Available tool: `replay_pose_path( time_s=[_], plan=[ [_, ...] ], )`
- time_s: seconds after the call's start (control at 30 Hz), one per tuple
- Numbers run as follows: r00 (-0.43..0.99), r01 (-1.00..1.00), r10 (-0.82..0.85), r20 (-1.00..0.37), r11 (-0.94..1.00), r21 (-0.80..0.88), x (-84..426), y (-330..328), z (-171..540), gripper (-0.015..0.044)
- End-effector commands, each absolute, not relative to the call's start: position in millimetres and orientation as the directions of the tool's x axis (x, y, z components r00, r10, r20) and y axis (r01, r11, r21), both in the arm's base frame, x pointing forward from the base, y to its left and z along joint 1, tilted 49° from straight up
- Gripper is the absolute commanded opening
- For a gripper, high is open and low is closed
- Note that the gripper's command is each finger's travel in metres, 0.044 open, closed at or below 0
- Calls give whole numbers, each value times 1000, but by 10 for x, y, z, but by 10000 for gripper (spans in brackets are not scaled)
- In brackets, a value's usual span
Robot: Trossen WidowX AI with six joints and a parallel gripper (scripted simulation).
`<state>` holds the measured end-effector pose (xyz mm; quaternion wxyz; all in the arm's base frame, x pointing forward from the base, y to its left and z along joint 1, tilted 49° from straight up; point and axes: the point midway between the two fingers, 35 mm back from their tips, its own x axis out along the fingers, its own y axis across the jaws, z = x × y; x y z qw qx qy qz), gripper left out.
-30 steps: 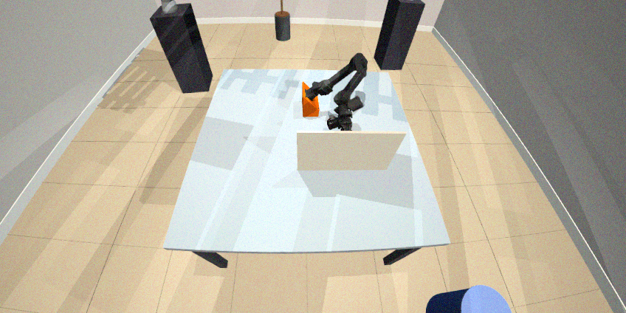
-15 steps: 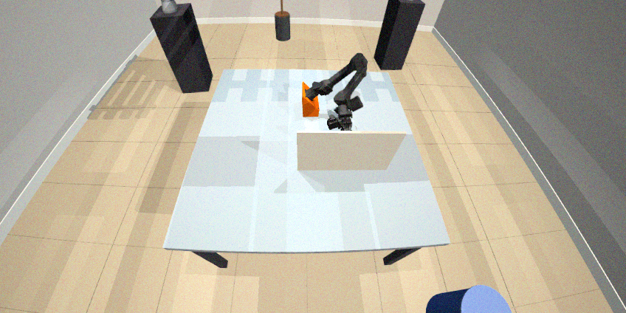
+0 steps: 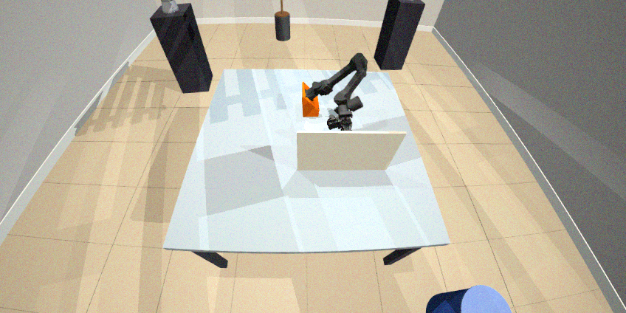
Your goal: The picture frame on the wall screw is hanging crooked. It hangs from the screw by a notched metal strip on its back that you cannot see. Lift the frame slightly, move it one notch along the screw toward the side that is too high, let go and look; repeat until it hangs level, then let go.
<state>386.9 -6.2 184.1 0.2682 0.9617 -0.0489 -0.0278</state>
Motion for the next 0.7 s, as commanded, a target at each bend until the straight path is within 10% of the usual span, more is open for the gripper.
replay_pose_path(
  time_s=[0.0, 0.67],
  plan=[
    [992, -96, -124, -18, -848, 520, 3868, -90, 1871, 0],
    [992, -96, -124, -18, -848, 520, 3869, -92, 1896, 0]
  ],
)
